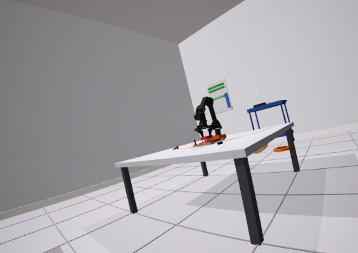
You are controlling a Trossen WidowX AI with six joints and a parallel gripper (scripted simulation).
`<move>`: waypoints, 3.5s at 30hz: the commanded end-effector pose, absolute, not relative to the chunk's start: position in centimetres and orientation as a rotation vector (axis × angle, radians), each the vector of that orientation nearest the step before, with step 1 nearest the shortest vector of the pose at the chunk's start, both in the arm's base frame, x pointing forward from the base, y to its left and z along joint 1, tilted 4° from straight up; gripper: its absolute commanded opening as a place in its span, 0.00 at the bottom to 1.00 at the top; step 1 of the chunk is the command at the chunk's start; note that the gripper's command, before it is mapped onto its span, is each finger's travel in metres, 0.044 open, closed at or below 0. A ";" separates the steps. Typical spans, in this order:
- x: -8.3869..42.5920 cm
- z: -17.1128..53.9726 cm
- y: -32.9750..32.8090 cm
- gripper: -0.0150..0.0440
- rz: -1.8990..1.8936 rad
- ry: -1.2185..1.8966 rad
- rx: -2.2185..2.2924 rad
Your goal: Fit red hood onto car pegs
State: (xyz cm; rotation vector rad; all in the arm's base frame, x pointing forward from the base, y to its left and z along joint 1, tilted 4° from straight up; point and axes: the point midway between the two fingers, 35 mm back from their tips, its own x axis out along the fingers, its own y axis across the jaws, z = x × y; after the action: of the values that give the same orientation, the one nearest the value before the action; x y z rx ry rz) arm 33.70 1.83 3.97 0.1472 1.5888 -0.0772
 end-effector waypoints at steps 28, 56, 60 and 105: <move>33.7 2.8 2.0 0.25 -0.076 1.591 0.153; 33.7 3.6 1.9 0.25 -0.076 1.589 0.153; 33.6 3.5 1.9 0.25 -0.075 1.588 0.155; 33.6 2.2 1.9 0.25 -0.075 1.584 0.154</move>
State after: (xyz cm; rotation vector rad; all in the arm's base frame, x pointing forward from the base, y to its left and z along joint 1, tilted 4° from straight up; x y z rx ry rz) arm 33.61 1.93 2.15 0.1534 1.5847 -0.0751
